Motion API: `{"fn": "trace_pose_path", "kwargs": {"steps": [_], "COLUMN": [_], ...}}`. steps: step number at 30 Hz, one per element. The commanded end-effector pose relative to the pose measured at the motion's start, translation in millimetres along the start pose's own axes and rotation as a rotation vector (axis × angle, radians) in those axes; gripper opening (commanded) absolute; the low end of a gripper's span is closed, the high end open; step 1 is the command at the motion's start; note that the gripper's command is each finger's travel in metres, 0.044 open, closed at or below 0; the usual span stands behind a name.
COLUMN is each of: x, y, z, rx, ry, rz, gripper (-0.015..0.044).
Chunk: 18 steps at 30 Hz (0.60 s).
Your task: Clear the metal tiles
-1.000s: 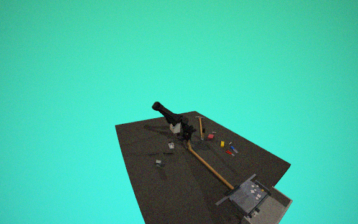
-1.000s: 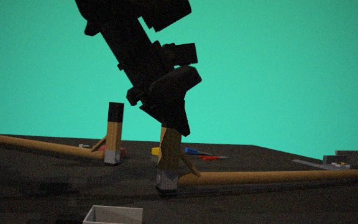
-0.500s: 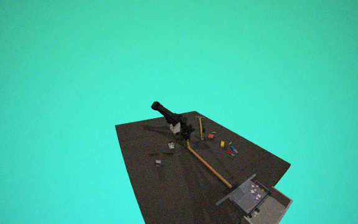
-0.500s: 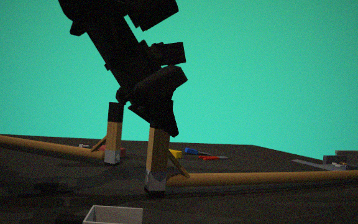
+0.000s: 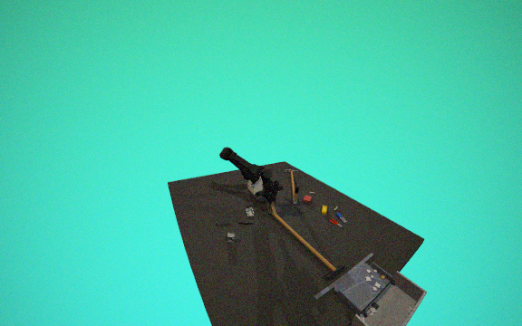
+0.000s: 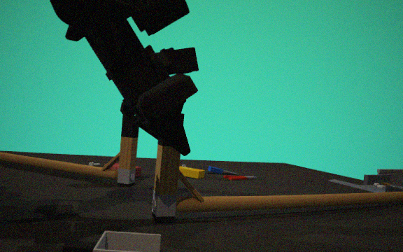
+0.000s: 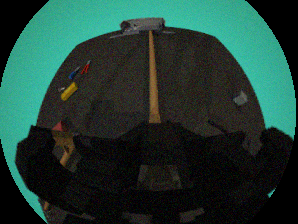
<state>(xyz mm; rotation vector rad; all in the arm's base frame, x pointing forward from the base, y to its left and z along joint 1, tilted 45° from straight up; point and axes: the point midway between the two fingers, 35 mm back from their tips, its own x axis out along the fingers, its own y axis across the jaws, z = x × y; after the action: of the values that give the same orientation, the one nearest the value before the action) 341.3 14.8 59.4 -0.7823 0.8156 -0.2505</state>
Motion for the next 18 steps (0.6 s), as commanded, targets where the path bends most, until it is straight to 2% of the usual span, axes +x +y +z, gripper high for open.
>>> {"fn": "trace_pose_path", "kwargs": {"steps": [1, 13, 18], "x": [0.4, -8.8, -22.0], "y": [-0.1, 0.6, 1.1], "z": [0.9, 1.6, 1.9], "rx": [0.0, 0.001, 0.001], "ry": [0.0, 0.001, 0.003], "rz": [0.0, 0.002, 0.003], "gripper": [0.0131, 0.044, 0.044]}}
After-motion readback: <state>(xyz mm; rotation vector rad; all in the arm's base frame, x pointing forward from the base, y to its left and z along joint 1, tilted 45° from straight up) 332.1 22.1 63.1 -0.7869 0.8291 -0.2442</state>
